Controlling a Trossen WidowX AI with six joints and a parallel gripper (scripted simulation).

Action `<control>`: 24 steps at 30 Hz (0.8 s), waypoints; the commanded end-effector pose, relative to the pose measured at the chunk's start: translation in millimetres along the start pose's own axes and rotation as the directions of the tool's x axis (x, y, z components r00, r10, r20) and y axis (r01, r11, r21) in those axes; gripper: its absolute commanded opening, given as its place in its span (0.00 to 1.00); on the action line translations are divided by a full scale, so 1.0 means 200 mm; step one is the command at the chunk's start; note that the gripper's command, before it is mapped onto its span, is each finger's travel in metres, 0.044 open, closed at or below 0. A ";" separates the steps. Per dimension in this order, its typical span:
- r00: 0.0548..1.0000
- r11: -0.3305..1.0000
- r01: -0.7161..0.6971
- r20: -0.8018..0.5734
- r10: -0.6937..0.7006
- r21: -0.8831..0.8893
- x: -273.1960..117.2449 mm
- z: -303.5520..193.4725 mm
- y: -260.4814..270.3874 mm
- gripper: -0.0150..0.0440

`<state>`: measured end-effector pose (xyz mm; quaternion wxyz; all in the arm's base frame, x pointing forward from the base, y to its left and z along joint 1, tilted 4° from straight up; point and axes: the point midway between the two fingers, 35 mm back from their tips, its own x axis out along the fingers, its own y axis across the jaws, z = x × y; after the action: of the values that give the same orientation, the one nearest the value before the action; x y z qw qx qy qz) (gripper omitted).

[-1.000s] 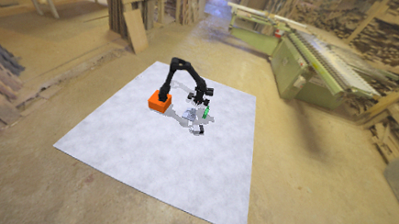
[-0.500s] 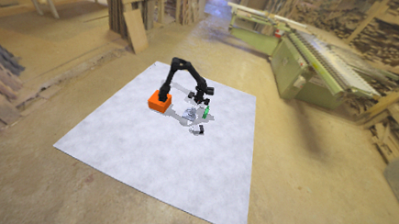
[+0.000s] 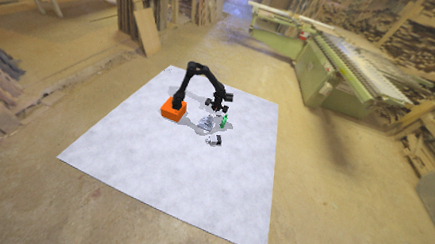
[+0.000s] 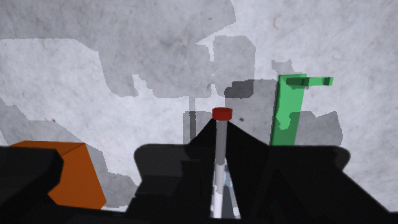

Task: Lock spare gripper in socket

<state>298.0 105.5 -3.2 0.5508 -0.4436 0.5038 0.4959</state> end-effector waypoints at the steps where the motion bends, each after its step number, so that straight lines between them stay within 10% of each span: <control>1: 1.000 1.000 0.002 0.002 -0.002 0.003 0.00 0.02 -0.01 0.25; 24: 1.000 1.000 -0.010 -0.001 0.010 0.005 -0.01 0.10 -0.01 0.25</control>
<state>299.8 120.9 -1.4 0.5467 -0.4409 0.5087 0.4979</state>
